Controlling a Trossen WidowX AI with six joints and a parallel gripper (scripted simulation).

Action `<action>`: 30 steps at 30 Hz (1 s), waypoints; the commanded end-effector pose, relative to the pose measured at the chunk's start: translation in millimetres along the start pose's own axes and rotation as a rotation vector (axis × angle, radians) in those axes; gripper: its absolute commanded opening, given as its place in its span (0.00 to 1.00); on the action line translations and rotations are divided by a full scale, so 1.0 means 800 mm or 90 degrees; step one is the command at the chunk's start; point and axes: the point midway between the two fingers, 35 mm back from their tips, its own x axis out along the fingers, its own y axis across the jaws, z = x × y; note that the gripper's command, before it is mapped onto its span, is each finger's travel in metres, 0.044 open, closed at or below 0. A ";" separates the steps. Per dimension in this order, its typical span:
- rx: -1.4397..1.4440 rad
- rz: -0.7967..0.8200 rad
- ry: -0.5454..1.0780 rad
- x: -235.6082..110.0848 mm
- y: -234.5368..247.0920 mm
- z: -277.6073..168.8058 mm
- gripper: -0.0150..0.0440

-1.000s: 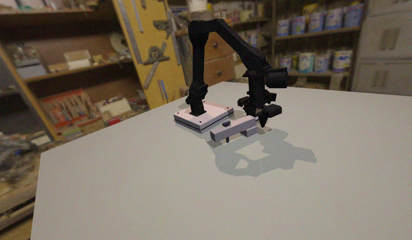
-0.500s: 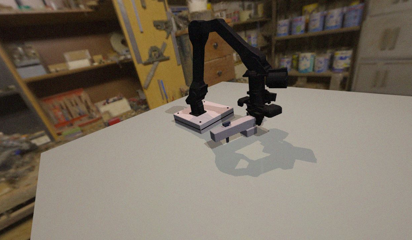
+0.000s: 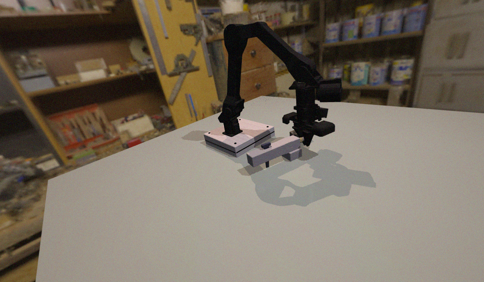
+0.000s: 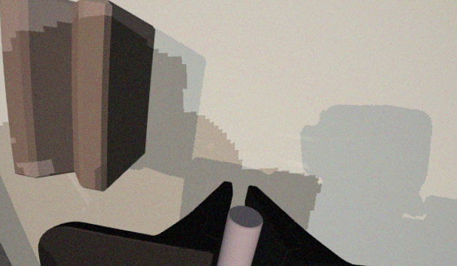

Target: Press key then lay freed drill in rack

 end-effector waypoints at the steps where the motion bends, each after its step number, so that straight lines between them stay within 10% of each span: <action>1: 0.001 0.001 0.000 0.000 0.000 0.010 0.25; 16: 0.001 0.001 -0.001 0.000 0.000 0.038 0.25; 30: 0.001 0.001 -0.001 0.001 0.000 0.028 0.88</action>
